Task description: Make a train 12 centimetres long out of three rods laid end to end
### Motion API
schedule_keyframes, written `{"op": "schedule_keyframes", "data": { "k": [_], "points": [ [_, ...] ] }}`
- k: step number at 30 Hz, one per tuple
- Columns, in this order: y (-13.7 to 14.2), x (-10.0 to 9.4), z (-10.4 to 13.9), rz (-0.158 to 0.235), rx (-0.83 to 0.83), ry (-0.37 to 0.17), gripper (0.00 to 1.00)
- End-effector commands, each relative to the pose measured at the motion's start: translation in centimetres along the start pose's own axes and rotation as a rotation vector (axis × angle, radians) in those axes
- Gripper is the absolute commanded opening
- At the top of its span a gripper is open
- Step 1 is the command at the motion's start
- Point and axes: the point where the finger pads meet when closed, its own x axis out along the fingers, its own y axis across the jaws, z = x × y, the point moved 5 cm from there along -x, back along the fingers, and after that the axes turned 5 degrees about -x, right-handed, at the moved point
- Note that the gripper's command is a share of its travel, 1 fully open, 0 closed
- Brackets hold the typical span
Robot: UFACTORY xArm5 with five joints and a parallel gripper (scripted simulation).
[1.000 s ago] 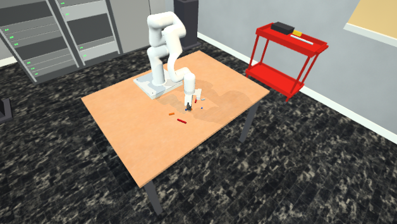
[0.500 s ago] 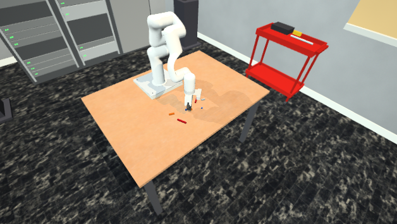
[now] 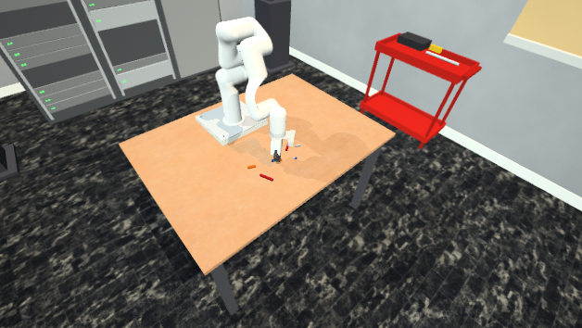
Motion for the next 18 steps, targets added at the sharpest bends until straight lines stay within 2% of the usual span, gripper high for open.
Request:
{"op": "schedule_keyframes", "data": {
  "k": [1, 18],
  "points": [
    [0.09, -0.11, -0.08, 0.003, 0.0, 0.002, 0.04],
    [0.13, 0.78, -0.03, 0.003, 0.0, 0.002, 0.04]
  ]
}}
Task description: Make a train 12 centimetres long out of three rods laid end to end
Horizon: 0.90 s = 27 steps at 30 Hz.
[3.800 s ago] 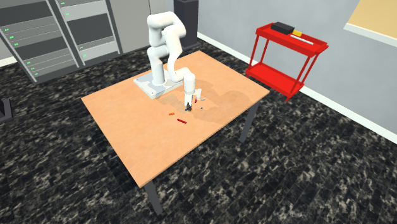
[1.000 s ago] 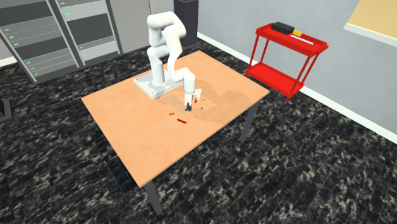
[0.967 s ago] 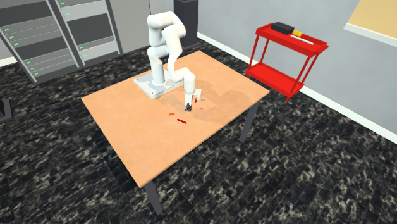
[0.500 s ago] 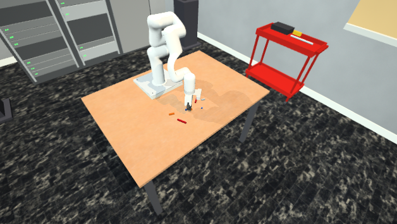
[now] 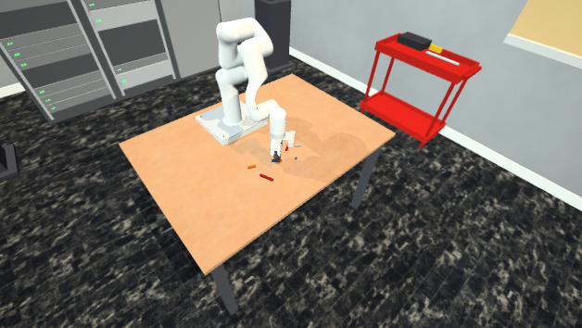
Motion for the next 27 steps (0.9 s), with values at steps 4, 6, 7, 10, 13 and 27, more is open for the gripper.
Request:
{"op": "schedule_keyframes", "data": {
  "k": [4, 6, 7, 10, 13, 27],
  "points": [
    [0.1, 0.51, -0.07, 0.003, 0.0, 0.002, 0.04],
    [0.1, 0.57, -0.07, 0.003, 0.0, 0.002, 0.04],
    [0.1, 0.57, -0.07, 0.003, 0.0, 0.002, 0.04],
    [0.1, 0.59, -0.07, 0.003, 0.0, 0.002, 0.04],
    [0.1, 0.59, -0.07, 0.003, 0.0, 0.002, 0.04],
    [0.1, 0.59, -0.07, 0.003, 0.0, 0.002, 0.04]
  ]
}}
